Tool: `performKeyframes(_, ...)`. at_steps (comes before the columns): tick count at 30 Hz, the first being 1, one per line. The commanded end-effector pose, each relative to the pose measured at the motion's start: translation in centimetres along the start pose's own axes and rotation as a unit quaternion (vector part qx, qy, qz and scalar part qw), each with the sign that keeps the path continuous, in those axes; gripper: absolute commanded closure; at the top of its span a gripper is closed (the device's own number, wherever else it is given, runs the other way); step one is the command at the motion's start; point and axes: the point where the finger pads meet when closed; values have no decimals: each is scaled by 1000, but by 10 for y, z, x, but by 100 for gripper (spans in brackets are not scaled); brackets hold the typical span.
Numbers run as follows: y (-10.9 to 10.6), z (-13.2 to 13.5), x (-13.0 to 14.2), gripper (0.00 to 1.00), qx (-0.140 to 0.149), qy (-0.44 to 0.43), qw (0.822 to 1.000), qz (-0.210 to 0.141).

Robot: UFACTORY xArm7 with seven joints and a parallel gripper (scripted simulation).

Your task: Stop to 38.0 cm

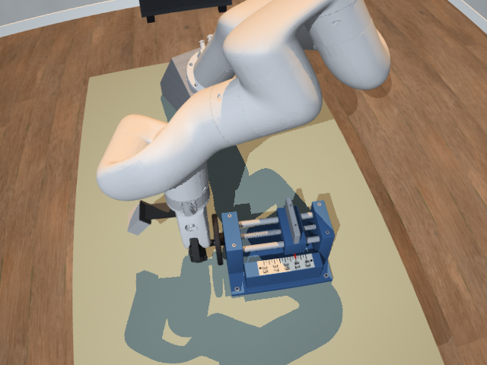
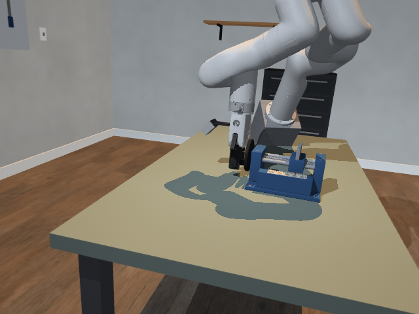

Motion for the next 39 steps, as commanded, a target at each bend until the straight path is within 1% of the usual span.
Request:
performKeyframes(1,2,-1,-1,43,-1,0,1000,-1)
performKeyframes(13,2,-1,-1,43,-1,0,1000,-1)
performKeyframes(14,2,-1,-1,94,-1,0,1000,-1)
performKeyframes(39,2,-1,-1,94,-1,0,1000,-1)
Point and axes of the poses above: the point where the finger pads meet when closed, its own y axis out along the fingers, its own z axis across the jaws, x = y × z, and after that the axes turned 10 degrees about y, right-handed
